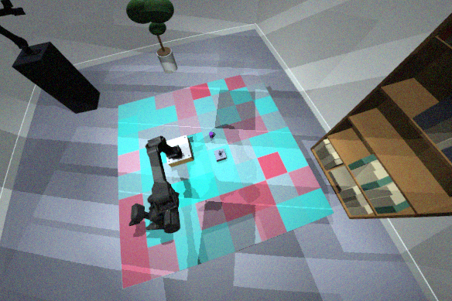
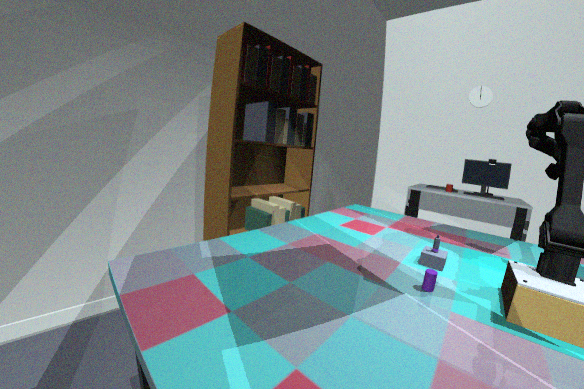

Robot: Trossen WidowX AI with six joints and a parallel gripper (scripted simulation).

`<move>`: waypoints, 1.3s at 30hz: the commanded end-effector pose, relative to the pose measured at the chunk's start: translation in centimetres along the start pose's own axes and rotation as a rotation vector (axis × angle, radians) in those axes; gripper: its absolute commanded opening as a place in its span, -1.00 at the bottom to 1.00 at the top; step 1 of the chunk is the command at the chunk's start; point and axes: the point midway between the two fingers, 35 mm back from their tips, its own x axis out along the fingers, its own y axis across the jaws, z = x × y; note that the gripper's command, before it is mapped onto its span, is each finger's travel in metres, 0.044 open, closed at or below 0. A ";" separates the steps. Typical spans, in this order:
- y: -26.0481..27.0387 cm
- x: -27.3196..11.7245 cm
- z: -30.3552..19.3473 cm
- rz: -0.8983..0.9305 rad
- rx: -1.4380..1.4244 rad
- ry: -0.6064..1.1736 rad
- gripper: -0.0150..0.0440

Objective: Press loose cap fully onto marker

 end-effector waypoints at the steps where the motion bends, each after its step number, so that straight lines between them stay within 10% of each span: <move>1: -0.2 -0.2 -0.1 -0.007 -0.014 0.005 0.78; 6: -5.9 -5.5 -0.9 -0.170 -0.378 0.160 0.35; 22: -19.6 -26.8 7.2 -0.349 -1.612 0.938 0.35; 39: -23.3 -40.3 28.6 0.140 -2.705 2.005 0.35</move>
